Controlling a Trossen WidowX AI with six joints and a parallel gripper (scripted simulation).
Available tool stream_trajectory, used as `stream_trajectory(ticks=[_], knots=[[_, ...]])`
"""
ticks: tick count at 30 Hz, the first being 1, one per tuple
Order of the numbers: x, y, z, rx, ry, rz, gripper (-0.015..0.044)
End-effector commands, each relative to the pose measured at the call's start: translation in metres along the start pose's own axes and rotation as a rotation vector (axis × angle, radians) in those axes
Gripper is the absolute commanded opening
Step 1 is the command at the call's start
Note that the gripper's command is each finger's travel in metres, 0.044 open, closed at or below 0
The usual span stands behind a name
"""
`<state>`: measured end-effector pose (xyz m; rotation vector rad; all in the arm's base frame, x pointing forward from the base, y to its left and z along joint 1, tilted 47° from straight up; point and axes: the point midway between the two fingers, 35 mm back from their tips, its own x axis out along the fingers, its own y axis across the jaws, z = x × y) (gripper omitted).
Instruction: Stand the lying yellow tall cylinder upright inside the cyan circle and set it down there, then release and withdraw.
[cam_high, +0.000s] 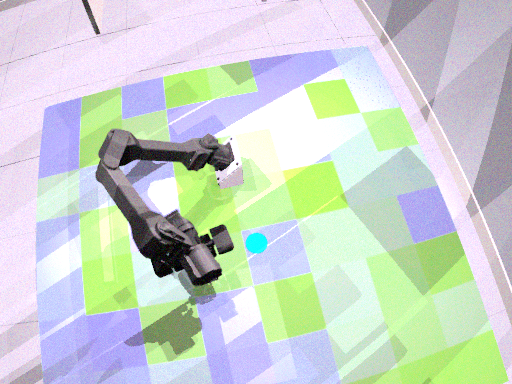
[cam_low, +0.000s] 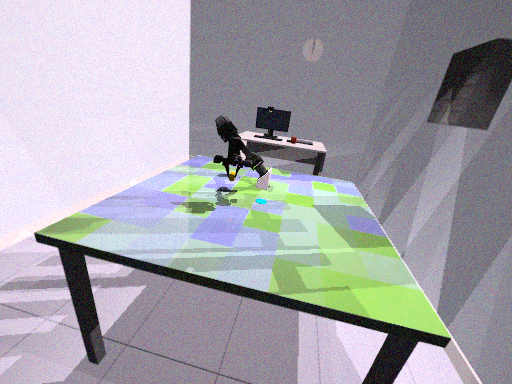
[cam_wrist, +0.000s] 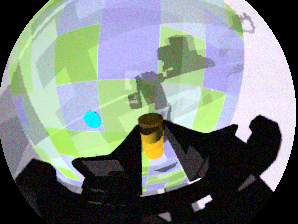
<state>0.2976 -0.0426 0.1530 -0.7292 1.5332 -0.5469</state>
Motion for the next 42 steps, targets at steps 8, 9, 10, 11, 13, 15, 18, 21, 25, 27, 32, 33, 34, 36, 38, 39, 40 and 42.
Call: stream_trajectory(ticks=[8,9,10,11,13,15,18,21,25,27,32,33,34,36,38,39,40,42], knots=[[-0.006,0.036,0.003,-0.198,-0.004,0.019,0.0105],[-0.007,0.039,0.004,-0.216,-0.004,0.02,0.0105],[-0.007,0.042,0.004,-0.234,-0.005,0.021,0.0105],[-0.008,0.045,0.004,-0.252,-0.005,0.022,0.0105],[-0.009,0.052,0.004,-0.288,-0.006,0.024,0.0105],[-0.01,0.058,0.003,-0.324,-0.007,0.025,0.0105],[-0.011,0.067,0.003,-0.378,-0.008,0.027,0.0105],[-0.012,0.077,0.002,-0.431,-0.009,0.028,0.0105],[-0.014,0.089,0.0,-0.502,-0.01,0.029,0.0105],[-0.015,0.095,-0.001,-0.538,-0.011,0.029,0.0105],[-0.016,0.11,-0.004,-0.626,-0.011,0.028,0.0105],[-0.017,0.113,-0.005,-0.644,-0.011,0.028,0.0105],[-0.017,0.116,-0.005,-0.662,-0.011,0.028,0.0105],[-0.018,0.122,-0.007,-0.697,-0.01,0.027,0.0105],[-0.018,0.127,-0.009,-0.732,-0.01,0.026,0.0105],[-0.019,0.13,-0.01,-0.75,-0.009,0.026,0.0105],[-0.019,0.133,-0.01,-0.767,-0.009,0.025,0.0105],[-0.019,0.139,-0.012,-0.802,-0.008,0.024,0.0105]])
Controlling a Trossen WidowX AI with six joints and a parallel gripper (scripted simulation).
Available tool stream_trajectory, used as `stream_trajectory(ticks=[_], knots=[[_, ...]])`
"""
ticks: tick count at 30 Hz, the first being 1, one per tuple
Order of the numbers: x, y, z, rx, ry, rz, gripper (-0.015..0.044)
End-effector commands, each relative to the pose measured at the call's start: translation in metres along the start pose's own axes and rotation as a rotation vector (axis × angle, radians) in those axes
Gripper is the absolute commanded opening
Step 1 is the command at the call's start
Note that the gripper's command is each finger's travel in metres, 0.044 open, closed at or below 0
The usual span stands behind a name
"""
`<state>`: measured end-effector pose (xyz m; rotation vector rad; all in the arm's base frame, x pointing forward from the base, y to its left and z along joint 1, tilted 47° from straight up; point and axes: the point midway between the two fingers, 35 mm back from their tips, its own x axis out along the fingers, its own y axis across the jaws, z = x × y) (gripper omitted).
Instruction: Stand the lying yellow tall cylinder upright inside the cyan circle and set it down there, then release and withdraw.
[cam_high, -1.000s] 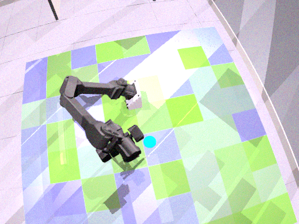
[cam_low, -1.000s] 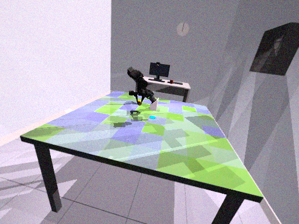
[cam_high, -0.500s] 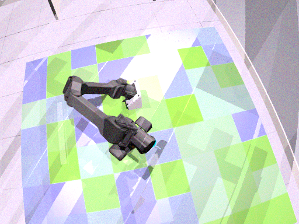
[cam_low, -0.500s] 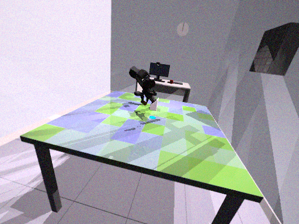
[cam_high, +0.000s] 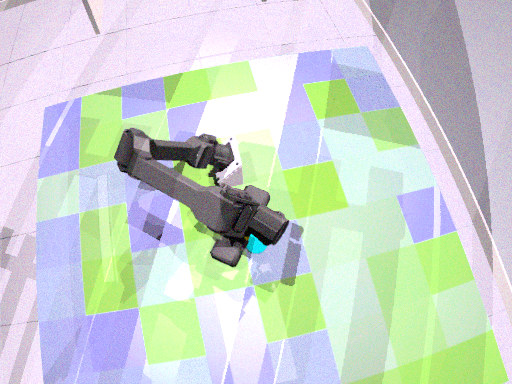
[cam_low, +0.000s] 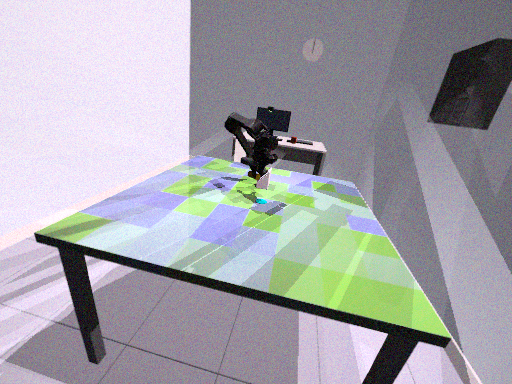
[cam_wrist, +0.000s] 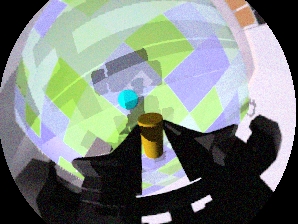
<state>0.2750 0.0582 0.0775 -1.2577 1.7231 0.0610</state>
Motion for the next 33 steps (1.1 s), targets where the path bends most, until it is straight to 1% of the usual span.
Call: stream_trajectory(ticks=[1,12,19,33], knots=[[0.002,0.016,0.005,-0.091,0.012,0.007,0.0105],[0.0,0.044,0.015,-0.271,0.022,0.002,0.0105],[0.001,0.045,0.015,-0.273,0.021,0.007,0.0105],[0.009,0.048,0.01,-0.27,-0.027,0.101,0.0105]])
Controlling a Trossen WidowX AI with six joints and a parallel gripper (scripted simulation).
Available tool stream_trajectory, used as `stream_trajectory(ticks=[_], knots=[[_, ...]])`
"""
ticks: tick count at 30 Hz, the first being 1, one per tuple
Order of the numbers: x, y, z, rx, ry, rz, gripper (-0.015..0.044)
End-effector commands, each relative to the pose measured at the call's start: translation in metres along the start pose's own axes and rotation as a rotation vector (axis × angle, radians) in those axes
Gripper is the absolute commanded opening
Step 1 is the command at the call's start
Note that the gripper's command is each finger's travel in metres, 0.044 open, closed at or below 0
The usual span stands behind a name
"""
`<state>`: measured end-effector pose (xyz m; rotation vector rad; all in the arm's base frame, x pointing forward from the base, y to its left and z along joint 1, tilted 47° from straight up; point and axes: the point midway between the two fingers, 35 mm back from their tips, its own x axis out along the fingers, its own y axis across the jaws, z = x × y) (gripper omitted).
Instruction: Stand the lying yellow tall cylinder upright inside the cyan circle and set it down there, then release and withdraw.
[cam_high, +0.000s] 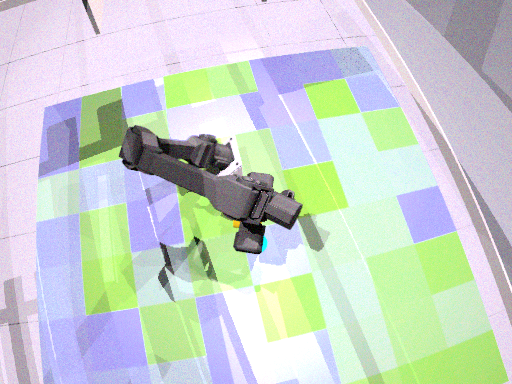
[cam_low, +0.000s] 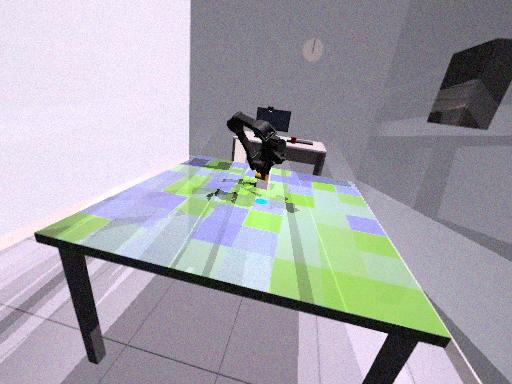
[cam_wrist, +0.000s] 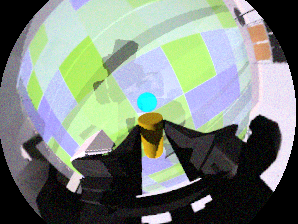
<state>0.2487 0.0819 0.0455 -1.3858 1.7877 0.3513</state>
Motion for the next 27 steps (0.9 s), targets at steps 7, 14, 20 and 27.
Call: stream_trajectory(ticks=[7,14,20,27], knots=[[0.007,0.004,-0.004,-0.001,-0.049,0.071,0.0105],[0.011,0.006,-0.005,0.0,-0.085,0.109,0.0105],[0.013,0.007,-0.006,0.0,-0.117,0.14,0.0105],[0.016,0.009,-0.007,0.001,-0.157,0.174,0.0105]])
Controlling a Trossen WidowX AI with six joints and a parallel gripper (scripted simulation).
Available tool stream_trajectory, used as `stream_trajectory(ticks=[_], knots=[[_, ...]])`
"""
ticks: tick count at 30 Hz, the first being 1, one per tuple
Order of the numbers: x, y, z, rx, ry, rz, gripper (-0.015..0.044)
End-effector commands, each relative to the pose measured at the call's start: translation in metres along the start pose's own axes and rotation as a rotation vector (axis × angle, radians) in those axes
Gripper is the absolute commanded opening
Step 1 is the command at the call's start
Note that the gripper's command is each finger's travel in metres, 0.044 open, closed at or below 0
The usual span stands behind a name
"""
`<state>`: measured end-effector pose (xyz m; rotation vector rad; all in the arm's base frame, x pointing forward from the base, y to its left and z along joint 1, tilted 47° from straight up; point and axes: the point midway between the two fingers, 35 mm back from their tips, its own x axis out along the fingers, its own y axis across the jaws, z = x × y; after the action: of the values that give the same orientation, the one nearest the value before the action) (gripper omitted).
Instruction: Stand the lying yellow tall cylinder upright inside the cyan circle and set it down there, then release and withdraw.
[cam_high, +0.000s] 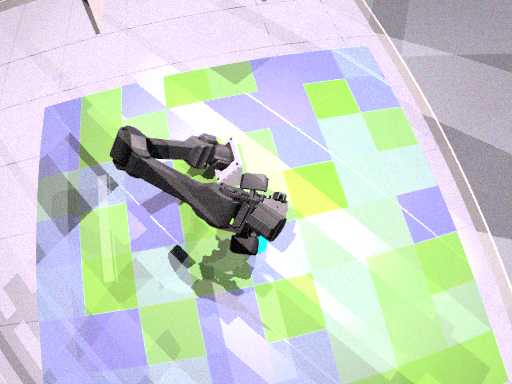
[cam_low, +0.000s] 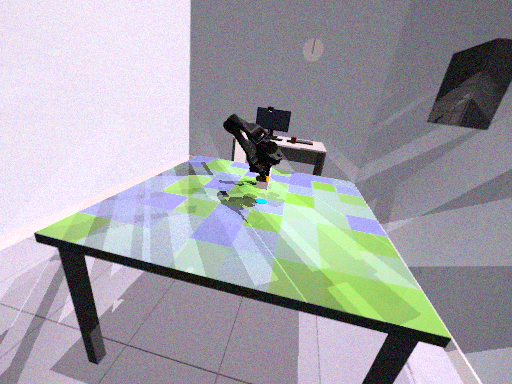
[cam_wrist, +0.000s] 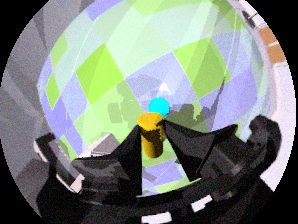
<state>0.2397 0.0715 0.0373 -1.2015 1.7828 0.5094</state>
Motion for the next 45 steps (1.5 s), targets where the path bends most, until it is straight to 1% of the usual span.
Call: stream_trajectory(ticks=[1,45], knots=[[0.003,0.002,-0.002,-0.002,-0.028,0.03,0.0105],[0.014,0.007,-0.006,-0.014,-0.311,0.181,0.0105]])
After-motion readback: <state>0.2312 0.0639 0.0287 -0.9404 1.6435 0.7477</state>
